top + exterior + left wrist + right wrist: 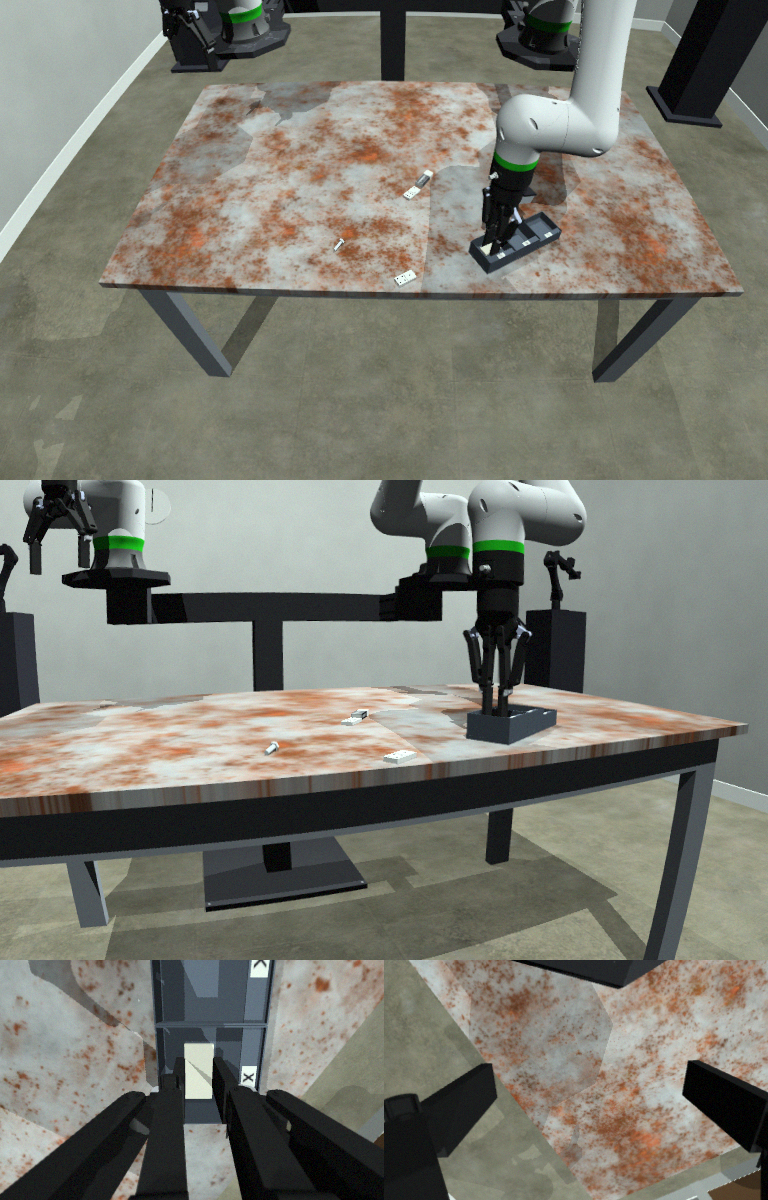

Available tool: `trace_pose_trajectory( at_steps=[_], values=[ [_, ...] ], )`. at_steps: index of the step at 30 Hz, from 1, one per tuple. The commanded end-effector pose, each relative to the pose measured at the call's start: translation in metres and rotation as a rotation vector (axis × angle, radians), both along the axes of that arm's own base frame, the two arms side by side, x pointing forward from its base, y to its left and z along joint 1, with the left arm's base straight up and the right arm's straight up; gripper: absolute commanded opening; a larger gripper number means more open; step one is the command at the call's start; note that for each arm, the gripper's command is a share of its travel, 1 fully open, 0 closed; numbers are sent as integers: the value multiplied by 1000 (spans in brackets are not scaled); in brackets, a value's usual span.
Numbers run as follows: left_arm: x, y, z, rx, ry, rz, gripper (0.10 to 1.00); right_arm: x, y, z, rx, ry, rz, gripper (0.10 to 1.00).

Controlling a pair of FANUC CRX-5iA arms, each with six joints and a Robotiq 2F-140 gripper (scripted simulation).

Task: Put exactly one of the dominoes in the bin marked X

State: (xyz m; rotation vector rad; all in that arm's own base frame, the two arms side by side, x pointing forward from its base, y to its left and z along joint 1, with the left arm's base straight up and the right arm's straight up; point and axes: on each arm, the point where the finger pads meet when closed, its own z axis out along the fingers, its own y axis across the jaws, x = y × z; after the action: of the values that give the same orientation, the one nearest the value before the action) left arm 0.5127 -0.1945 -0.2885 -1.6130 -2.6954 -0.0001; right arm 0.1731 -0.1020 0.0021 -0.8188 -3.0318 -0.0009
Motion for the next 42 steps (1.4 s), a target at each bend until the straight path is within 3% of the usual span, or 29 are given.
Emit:
trace_pose_trajectory(
  at_steps=[1, 15, 16, 33, 42],
  values=[
    [1, 0, -6, -1, -2, 0, 213, 1, 0, 0, -1, -1, 0, 1000],
    [1, 0, -8, -1, -2, 0, 213, 1, 0, 0, -1, -1, 0, 1000],
    [1, 0, -8, -1, -2, 0, 273, 1, 0, 0, -1, -1, 0, 1000],
    [1, 0, -8, -1, -2, 0, 273, 1, 0, 0, -1, -1, 0, 1000],
    [1, -1, 2, -1, -2, 0, 273, 1, 0, 0, -1, -1, 0, 1000]
  ],
)
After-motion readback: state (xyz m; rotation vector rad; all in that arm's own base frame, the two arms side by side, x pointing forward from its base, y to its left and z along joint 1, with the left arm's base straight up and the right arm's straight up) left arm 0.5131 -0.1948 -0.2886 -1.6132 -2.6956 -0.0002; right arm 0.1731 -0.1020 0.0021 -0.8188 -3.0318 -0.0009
